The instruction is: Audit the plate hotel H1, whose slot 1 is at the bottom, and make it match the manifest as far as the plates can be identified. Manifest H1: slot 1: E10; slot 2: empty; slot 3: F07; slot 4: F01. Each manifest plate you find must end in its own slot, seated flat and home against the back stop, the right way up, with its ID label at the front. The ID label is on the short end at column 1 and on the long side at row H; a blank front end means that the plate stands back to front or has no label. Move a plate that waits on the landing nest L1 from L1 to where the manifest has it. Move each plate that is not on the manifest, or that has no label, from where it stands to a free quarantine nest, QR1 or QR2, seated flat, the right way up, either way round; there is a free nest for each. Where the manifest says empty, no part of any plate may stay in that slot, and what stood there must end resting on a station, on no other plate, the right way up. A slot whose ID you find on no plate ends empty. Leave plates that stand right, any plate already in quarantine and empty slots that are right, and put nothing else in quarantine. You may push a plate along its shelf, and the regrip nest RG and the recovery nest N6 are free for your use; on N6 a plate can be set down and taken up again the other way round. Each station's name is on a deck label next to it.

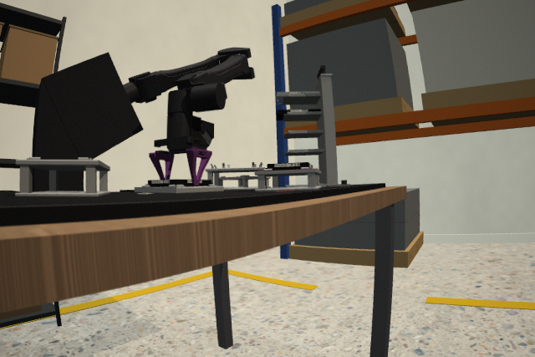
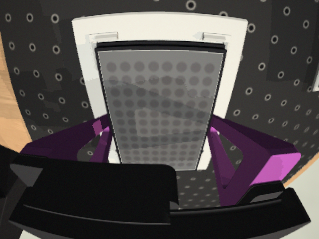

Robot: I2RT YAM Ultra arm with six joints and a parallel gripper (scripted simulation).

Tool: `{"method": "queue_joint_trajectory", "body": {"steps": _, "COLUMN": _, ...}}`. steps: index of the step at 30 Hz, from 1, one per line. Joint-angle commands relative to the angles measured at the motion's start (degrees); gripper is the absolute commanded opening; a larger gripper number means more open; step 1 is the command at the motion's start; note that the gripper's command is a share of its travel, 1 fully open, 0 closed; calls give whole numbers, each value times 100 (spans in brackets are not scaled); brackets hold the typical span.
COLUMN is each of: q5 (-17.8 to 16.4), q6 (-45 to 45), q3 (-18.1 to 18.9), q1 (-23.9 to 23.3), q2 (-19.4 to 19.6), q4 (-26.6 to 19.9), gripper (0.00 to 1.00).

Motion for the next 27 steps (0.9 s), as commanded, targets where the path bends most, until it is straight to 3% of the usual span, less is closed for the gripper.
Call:
{"method": "queue_joint_trajectory", "body": {"steps": 1, "q5": -18, "q6": 5, "q3": -6, "q1": -32, "q2": -13, "q4": 8, "gripper": 86}}
{"method": "queue_joint_trajectory", "body": {"steps": 27, "q5": -173, "q6": -613, "q3": -21, "q1": -413, "q2": -366, "q4": -839, "gripper": 86}}
